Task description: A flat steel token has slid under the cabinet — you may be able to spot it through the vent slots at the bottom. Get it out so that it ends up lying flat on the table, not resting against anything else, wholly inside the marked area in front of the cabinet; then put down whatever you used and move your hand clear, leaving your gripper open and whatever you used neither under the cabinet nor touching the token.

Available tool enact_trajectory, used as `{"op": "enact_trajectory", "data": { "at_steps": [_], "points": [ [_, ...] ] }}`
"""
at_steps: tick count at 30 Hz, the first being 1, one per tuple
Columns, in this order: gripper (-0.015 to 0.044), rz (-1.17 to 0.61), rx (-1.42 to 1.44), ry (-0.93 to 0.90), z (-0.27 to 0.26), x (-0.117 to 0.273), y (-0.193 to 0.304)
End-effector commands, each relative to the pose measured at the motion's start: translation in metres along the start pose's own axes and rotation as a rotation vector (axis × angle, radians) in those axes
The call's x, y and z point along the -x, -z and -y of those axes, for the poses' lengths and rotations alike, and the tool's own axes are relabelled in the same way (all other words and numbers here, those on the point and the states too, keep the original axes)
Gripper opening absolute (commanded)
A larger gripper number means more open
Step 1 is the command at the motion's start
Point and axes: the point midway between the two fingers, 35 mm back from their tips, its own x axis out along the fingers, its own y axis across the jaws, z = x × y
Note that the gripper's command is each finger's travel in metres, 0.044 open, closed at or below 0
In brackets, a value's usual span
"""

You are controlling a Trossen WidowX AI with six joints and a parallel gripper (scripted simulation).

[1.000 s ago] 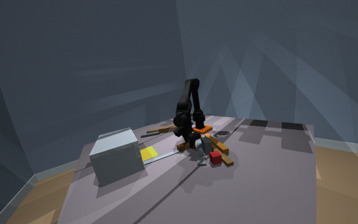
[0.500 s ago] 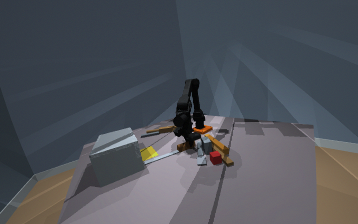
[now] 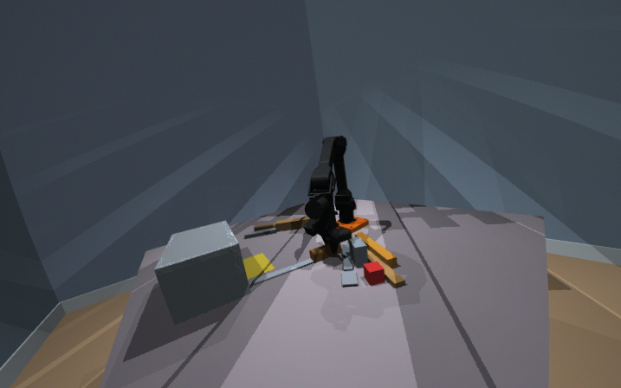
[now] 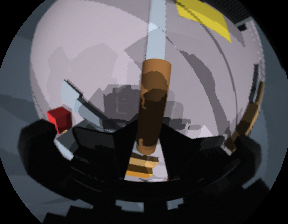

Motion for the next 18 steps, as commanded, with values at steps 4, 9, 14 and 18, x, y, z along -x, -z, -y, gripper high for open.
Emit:
{"op": "enact_trajectory", "data": {
  "at_steps": [4, 9, 14, 18],
  "points": [
    [0.0, 0.0, -0.012, -0.004, 0.0, 0.001, -0.003],
    [0.0, 0.0, -0.024, -0.004, 0.0, 0.001, -0.011],
    [0.0, 0.001, -0.031, -0.004, 0.0, 0.001, -0.019],
    [0.0, 0.001, -0.035, -0.004, 0.0, 0.001, -0.025]
  ]
}}
